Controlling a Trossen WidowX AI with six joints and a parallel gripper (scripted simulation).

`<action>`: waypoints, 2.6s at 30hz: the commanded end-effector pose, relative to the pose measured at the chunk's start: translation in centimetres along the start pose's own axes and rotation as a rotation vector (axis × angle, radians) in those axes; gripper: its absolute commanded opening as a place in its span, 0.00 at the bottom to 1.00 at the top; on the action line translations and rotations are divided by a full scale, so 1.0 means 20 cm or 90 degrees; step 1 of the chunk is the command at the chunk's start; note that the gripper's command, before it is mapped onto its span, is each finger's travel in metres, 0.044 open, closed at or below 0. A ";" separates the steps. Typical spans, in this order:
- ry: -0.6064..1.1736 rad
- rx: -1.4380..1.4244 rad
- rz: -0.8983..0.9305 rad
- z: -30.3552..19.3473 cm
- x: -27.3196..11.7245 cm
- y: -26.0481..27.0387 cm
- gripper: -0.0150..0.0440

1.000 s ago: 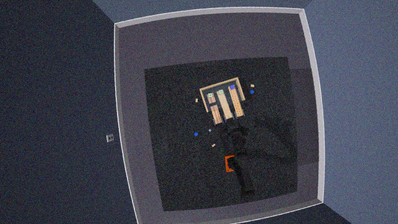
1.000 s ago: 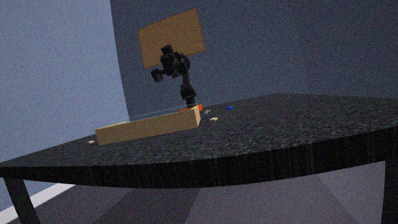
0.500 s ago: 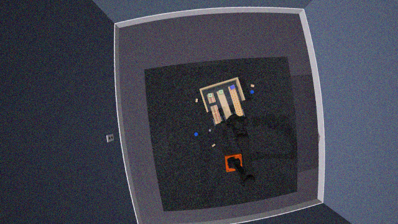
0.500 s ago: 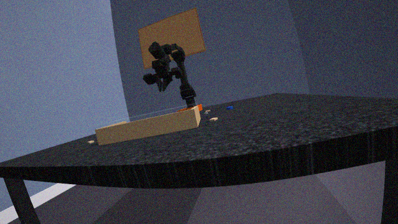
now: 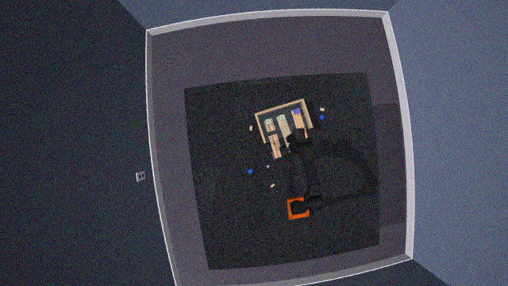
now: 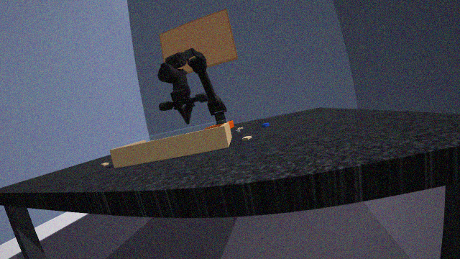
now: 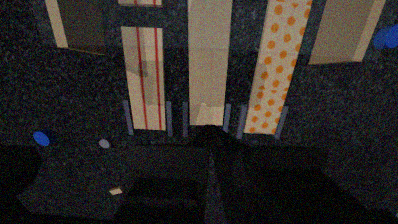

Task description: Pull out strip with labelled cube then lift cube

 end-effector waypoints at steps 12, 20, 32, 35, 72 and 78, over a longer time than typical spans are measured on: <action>0.009 -0.009 0.007 0.01 0.09 -0.01 0.25; 0.009 -0.009 0.007 0.01 0.16 -0.01 0.25; 0.009 -0.009 0.007 0.00 0.25 -0.01 0.25; 0.009 -0.009 0.007 0.00 0.28 -0.01 0.25; 0.009 -0.009 0.007 -0.02 0.36 0.00 0.25; 0.009 -0.009 0.007 -0.02 0.36 0.00 0.25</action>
Point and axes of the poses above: the point midway between the two fingers, 35 mm back from their tips, its own x axis out along the fingers, its own y axis across the jaws, z = x × y, the point moved 1 cm from there along -x, back along the fingers, and after that the axes turned 13 degrees about -x, right-handed, at the moved point
